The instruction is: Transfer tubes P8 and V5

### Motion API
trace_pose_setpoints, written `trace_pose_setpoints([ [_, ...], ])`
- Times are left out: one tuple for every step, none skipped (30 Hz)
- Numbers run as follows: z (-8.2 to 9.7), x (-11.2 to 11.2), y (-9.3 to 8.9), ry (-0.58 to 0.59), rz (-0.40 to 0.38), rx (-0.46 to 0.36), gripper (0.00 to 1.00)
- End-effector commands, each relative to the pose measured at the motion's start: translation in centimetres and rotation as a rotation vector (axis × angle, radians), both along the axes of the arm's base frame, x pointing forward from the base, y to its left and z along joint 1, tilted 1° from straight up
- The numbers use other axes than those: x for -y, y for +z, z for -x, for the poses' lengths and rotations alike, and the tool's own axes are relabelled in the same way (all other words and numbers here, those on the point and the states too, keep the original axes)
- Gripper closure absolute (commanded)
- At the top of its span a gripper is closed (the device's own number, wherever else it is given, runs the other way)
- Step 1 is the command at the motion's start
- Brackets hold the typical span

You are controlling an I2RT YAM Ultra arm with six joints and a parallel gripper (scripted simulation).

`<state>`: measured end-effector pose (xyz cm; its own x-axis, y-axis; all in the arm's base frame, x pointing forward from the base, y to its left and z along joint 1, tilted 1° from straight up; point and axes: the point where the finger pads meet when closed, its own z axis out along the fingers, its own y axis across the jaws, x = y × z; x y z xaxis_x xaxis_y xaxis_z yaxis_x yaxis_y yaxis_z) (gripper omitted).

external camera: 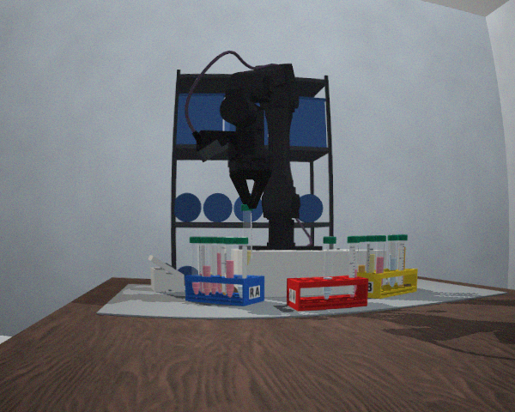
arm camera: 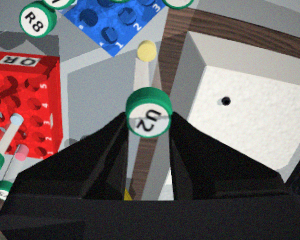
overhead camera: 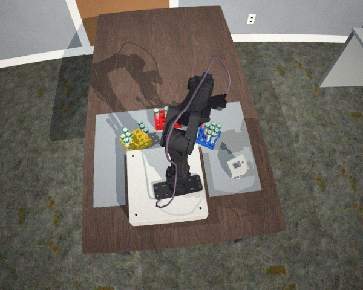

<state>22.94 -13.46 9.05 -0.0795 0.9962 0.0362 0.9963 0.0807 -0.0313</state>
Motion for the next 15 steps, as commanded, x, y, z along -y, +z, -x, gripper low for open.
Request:
trace_pose_setpoints([
  [0.3, -0.6, 0.7, 0.001, 0.018, 0.025, 1.00],
  [0.5, -0.7, 0.7, 0.001, 0.017, 0.024, 1.00],
  [0.6, -0.8, 0.7, 0.001, 0.017, 0.023, 1.00],
  [0.6, -0.8, 0.7, 0.001, 0.017, 0.023, 1.00],
  [0.6, -0.8, 0.7, 0.001, 0.017, 0.023, 1.00],
  [0.3, -0.5, 1.3, -0.006, 0.027, 0.041, 1.00],
  [0.9, -1.0, 0.7, -0.002, 0.016, 0.022, 1.00],
  [1.2, -1.2, 0.7, 0.001, 0.013, 0.017, 1.00],
  [1.3, -1.4, 0.7, 0.001, 0.012, 0.016, 1.00],
  [1.5, -1.5, 0.7, 0.001, 0.011, 0.014, 1.00],
  [1.6, -1.6, 0.7, 0.001, 0.011, 0.014, 1.00],
  [1.7, -1.7, 0.7, 0.001, 0.010, 0.014, 1.00],
  [1.0, -1.7, 1.3, 0.001, 0.020, 0.033, 1.00],
  [0.0, -1.5, 1.8, 0.001, 0.036, 0.065, 1.00],
  [-0.4, -1.7, 1.8, 0.001, 0.038, 0.072, 1.00],
])
